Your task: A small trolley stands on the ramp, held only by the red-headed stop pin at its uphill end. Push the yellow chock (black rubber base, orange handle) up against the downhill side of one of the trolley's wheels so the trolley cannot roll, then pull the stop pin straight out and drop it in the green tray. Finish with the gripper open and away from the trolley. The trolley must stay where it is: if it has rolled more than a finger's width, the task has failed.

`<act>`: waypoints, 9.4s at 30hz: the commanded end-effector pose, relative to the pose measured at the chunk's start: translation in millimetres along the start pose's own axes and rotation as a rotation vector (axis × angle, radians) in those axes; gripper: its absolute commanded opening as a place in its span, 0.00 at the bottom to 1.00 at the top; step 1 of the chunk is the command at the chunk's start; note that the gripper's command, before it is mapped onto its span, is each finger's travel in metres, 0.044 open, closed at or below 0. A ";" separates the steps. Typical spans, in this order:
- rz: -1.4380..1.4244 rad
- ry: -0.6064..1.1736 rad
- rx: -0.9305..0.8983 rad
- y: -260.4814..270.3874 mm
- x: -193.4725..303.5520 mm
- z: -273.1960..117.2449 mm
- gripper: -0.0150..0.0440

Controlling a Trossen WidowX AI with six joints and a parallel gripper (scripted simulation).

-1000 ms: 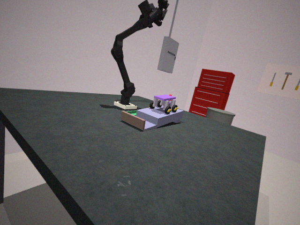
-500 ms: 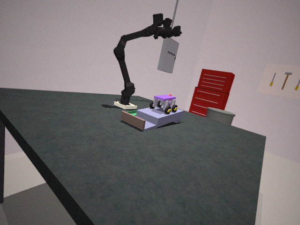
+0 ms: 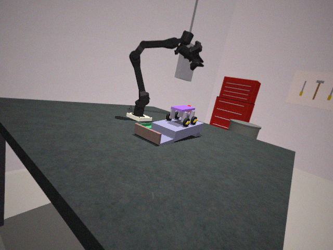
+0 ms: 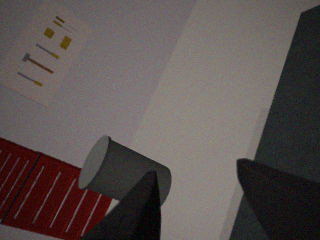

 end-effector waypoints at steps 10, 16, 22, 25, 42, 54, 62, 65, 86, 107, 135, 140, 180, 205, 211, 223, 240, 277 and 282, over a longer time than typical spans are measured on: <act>0.693 0.020 0.474 -115.5 37.0 23.0 0.58; 1.010 -0.068 0.702 -164.2 55.1 16.6 0.58; 1.307 -0.221 0.930 -207.7 73.9 1.7 0.58; 1.445 -0.323 1.041 -226.9 83.4 -8.5 0.58; 1.811 -0.764 1.364 -275.2 113.0 -50.0 0.58; 1.811 -0.764 1.364 -302.1 130.7 -40.0 0.58; 1.811 -0.764 1.364 -311.7 137.1 -38.3 0.58; 1.811 -0.764 1.364 -314.2 138.7 -37.3 0.58; 1.811 -0.764 1.364 -335.8 153.0 -30.6 0.58; 1.811 -0.764 1.364 -354.2 165.1 -24.5 0.58; 1.811 -0.764 1.364 -331.2 151.8 -32.8 0.25; 1.811 -0.764 1.365 -318.1 144.1 -37.7 0.25; 1.794 -0.745 1.368 -236.6 87.7 -62.5 0.25; 1.129 -0.112 1.389 -236.7 87.5 -62.6 0.25; 0.971 0.021 1.369 -236.7 87.5 -62.6 0.25; 0.619 0.295 1.299 -236.7 87.4 -62.5 0.25; 0.279 0.541 1.198 -236.7 87.4 -62.4 0.25; 0.205 0.584 1.186 -305.6 29.8 -138.3 0.25; 0.204 0.583 1.187 -314.4 22.9 -149.8 0.25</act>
Point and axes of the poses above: the point midway between the two fingers, 35 mm back from their tips, its own z axis out along the fingers, its own y axis across the jaws, x = y × z, the point moved 2 cm from there along -z, back along the fingers, and after that the axes turned 10 degrees about z, right-handed, at the moved point
